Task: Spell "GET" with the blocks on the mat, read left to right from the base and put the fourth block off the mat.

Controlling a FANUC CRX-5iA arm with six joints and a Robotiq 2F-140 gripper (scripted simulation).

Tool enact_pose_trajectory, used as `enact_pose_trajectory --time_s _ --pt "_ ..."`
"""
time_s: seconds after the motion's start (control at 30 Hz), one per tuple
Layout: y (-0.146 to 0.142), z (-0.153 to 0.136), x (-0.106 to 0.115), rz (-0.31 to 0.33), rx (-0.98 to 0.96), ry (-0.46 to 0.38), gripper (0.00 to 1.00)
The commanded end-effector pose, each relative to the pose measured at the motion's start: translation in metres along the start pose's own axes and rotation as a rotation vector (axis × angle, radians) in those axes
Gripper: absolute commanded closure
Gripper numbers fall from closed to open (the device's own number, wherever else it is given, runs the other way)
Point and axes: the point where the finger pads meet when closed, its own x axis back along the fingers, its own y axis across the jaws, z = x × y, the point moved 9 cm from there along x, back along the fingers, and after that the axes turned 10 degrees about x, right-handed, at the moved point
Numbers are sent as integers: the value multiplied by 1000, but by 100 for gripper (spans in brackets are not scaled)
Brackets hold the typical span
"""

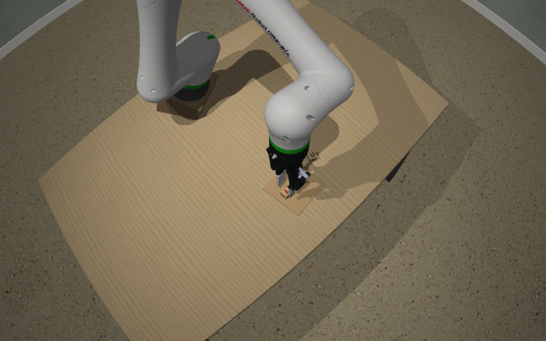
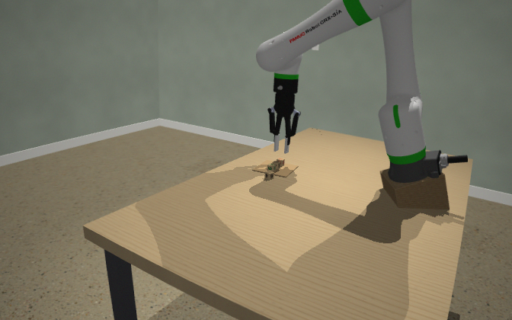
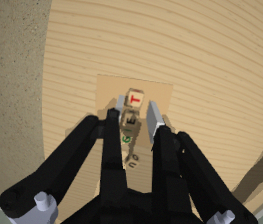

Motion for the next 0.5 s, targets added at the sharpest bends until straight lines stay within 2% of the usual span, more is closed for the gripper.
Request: enact_pose_trajectory --time_s 0.0,0.17,0.4,0.43,0.47 --pt "0 0 17 0 0 0 75" --pt "0 0 33 0 0 0 75" --pt "0 0 36 0 0 0 75" --pt "0 0 36 0 0 0 0" --pt "0 0 36 0 0 0 0"
